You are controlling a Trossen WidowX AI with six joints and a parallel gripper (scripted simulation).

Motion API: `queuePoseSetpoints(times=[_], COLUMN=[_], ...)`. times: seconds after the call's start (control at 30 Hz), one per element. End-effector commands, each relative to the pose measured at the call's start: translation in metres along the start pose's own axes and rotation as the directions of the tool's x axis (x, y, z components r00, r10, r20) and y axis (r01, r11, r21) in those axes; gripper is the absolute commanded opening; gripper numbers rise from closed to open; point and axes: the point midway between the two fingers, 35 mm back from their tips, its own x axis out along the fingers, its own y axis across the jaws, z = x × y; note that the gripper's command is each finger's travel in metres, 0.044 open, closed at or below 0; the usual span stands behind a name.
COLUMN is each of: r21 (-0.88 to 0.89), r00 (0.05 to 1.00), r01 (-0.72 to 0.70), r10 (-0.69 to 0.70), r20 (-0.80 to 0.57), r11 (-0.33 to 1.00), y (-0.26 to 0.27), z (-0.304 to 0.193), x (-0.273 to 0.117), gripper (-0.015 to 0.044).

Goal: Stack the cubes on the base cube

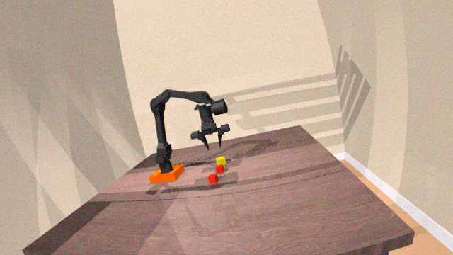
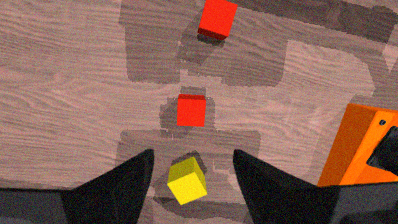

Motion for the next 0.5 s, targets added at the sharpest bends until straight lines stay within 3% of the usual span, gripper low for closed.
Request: queuePoseSetpoints(times=[0.0, 0.27, 0.47], r21=[0.033, 0.033, 0.033], r00=[1.0, 1.0, 1.0], r01=[0.005, 0.005, 0.005], r10=[-0.005, -0.005, -0.005], r20=[0.007, 0.007, 0.007], r11=[0.999, 0.999, 0.999], y=[0.001, 0.001, 0.0], z=[0.002, 0.003, 0.003], x=[-0.001, 0.056, 0.067], gripper=[0.0265, 0.0265, 0.0265])
